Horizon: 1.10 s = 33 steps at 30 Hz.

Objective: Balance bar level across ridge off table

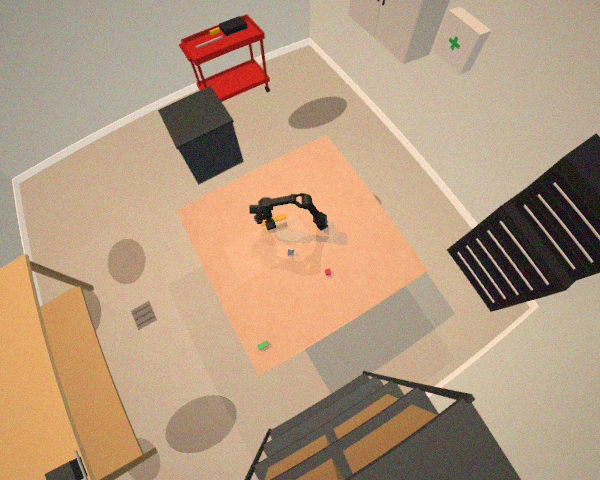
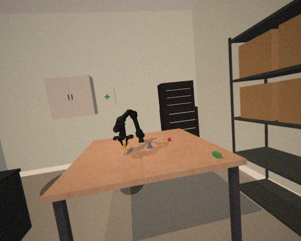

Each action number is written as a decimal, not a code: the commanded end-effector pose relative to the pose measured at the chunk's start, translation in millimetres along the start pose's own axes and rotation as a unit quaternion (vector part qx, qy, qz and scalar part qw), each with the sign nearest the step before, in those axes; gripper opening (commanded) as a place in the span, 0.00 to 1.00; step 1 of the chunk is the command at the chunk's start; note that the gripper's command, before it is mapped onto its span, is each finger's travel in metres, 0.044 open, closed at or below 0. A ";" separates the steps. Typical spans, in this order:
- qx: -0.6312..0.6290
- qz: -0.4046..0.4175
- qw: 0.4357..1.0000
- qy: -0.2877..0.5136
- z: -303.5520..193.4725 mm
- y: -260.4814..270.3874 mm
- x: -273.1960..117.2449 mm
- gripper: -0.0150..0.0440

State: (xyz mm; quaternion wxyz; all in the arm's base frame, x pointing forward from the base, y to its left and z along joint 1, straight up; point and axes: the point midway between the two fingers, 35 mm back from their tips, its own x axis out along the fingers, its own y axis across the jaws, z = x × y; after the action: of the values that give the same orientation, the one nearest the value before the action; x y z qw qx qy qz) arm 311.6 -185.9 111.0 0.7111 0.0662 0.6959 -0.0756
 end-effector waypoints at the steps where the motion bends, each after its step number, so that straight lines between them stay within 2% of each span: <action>1: 0.000 0.000 1.000 -0.004 1.0 -0.2 -13.5 0.25; 18: -0.002 0.001 1.000 -0.003 -4.5 2.3 -53.2 0.25; 33: -0.113 0.003 0.994 -0.003 2.1 58.8 -54.4 0.25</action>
State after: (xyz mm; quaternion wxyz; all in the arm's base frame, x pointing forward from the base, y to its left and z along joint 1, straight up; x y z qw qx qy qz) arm 322.6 -142.0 166.5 0.7192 0.0051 0.6945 -0.0166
